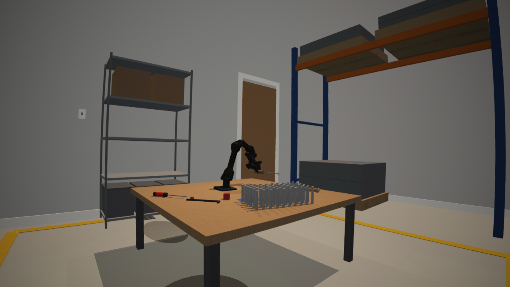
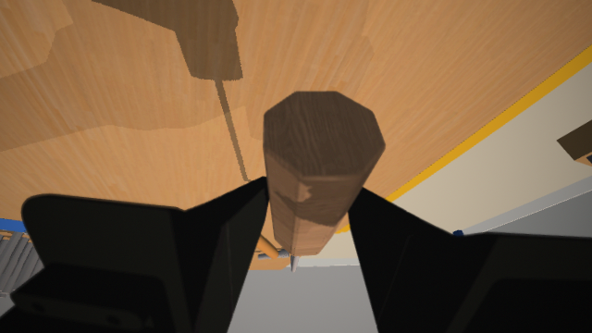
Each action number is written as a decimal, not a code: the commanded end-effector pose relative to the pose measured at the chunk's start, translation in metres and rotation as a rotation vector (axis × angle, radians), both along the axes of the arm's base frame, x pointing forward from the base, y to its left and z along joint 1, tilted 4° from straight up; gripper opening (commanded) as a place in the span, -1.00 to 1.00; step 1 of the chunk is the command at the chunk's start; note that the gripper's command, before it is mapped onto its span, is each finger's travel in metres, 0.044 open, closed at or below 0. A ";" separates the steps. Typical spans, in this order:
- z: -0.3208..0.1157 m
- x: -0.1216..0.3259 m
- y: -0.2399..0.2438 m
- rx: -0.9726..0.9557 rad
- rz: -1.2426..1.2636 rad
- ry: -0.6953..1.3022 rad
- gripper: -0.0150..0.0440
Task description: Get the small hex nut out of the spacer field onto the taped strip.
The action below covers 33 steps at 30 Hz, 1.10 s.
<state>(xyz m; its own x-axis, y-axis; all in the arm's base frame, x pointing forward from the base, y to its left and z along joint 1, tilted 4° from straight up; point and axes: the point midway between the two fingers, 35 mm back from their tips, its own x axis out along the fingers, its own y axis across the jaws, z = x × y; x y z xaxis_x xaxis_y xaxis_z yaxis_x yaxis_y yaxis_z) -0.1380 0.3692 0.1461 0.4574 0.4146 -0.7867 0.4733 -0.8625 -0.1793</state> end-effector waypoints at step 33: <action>-0.030 0.002 0.002 -0.001 0.002 -0.009 -0.49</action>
<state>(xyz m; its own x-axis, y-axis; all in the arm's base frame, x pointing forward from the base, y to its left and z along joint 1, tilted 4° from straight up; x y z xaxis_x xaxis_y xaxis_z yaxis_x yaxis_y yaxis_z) -0.1373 0.3712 0.1195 0.4577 0.4148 -0.7864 0.4733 -0.8624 -0.1794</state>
